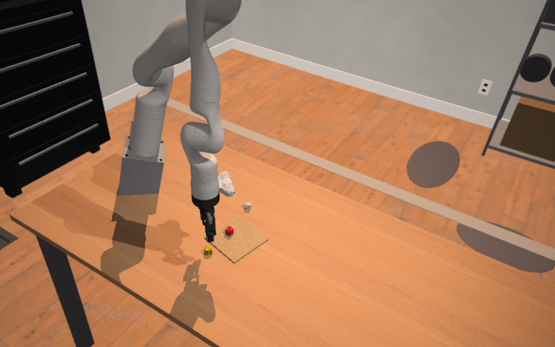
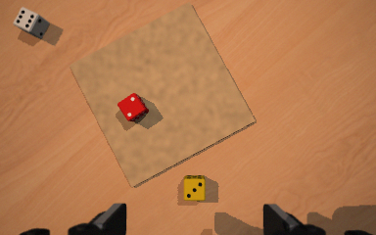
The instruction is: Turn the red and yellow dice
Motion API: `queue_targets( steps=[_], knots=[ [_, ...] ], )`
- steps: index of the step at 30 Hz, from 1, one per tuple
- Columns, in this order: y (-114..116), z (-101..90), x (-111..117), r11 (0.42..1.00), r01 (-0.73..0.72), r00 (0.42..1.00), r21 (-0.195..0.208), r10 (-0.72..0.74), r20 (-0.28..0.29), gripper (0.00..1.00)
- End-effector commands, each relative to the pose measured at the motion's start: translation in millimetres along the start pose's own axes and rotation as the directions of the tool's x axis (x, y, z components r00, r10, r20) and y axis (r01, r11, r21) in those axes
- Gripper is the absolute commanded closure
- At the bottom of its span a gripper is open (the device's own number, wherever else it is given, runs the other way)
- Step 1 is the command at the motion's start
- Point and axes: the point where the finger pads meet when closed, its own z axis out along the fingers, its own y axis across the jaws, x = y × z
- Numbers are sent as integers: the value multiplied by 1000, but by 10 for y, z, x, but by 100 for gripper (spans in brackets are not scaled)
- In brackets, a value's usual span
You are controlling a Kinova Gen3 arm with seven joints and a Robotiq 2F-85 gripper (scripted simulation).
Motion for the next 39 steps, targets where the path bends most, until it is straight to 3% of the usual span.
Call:
queue_targets(
  steps=[1, 2, 39],
  knots=[
    [4, -3, -1, 1000, -1, 1000, -1, 1, 0, 0],
    [4, -3, -1, 1000, -1, 1000, -1, 1, 0, 65],
    [4, -1, -1, 1000, -1, 1000, -1, 1, 0, 65]
  ],
)
